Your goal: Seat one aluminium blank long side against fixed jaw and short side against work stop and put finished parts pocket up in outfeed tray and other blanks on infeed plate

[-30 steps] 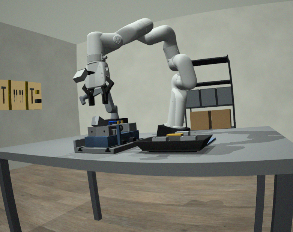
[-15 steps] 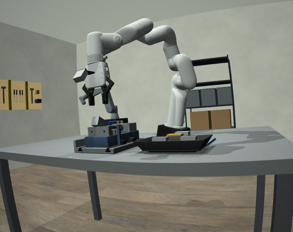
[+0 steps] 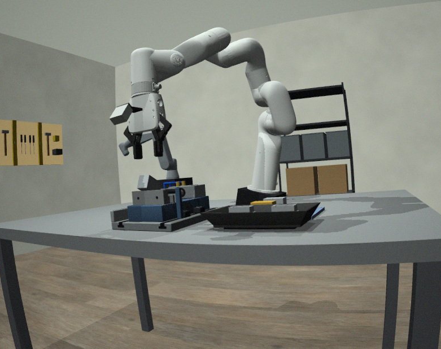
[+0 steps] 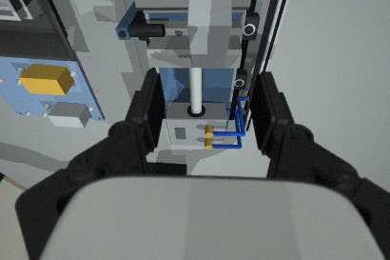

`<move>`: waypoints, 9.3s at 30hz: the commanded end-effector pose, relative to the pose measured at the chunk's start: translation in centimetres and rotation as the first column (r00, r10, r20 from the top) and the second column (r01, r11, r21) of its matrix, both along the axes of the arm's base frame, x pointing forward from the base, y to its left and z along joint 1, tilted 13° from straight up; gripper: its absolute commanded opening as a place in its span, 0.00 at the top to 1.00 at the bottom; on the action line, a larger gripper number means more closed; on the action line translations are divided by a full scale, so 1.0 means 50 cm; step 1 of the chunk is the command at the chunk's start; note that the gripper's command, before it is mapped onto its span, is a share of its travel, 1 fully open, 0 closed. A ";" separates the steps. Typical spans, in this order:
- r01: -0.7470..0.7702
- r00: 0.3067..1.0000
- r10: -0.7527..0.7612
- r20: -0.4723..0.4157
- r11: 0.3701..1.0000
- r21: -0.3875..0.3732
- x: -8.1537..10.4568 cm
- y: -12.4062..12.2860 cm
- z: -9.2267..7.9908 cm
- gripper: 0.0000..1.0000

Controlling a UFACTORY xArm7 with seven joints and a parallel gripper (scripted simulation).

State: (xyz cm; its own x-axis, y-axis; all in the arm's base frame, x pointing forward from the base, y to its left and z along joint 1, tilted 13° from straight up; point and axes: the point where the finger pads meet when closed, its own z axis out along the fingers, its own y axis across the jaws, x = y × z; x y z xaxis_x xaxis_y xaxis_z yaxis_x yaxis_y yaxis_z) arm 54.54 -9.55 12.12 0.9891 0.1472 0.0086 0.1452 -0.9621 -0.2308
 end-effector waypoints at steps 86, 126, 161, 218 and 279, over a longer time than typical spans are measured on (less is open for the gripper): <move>0.001 1.000 -0.001 0.005 1.000 -0.001 0.005 0.020 -0.093 0.31; 0.001 1.000 -0.001 0.005 1.000 -0.001 0.005 0.022 -0.102 0.31; 0.001 1.000 -0.001 0.005 1.000 -0.001 0.005 0.027 -0.123 0.31; 0.001 1.000 -0.001 0.005 1.000 -0.001 0.005 0.027 -0.123 1.00; -0.011 1.000 0.011 0.009 1.000 0.001 0.007 0.013 -0.027 1.00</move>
State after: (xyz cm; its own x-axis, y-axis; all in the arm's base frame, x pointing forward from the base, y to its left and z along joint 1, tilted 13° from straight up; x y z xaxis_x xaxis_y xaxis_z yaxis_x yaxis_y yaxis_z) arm 54.72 -8.97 10.46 0.9877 0.1557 0.0112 0.1540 -0.9603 -0.2327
